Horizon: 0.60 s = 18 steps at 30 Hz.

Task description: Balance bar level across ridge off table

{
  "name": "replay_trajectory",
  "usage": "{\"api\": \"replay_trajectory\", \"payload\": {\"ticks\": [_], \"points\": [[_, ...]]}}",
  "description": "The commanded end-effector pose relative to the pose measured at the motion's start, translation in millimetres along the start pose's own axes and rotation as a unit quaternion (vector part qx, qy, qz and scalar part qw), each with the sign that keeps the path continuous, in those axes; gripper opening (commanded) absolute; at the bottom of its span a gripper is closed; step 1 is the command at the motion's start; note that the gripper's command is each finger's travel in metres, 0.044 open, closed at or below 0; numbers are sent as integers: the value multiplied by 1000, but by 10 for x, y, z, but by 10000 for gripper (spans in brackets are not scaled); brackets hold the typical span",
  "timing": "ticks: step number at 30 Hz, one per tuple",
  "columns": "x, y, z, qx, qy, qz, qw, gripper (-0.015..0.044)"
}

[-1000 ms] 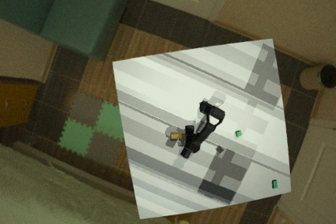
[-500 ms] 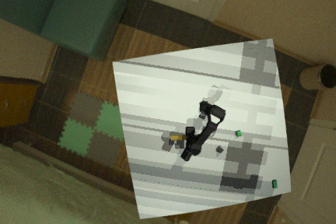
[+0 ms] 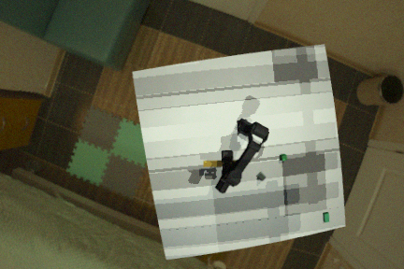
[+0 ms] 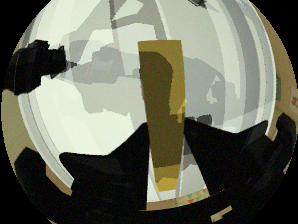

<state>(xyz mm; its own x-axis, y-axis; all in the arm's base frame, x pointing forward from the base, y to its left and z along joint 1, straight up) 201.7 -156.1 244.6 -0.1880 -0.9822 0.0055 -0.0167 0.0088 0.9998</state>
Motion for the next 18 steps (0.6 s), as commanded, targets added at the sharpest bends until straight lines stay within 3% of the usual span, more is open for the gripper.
{"api": "replay_trajectory", "payload": {"ticks": [1, 18], "points": [[-10, 109, 23, 4, 2, 3, 1000, 0], [-249, 227, -248, 5, -53, 2, 999, 0]]}}
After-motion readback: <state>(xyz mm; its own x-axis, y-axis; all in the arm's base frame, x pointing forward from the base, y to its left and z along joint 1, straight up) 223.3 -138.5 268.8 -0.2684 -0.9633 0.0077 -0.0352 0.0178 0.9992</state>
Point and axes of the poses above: the point midway between the two fingers, 35 mm back from their tips, its own y axis back along the fingers, its own z axis across the jaws, x = y × z, the point moved 10 cm from there along y, back along the fingers, and after that the axes turned 3 degrees about -y, right-handed, at the moved point
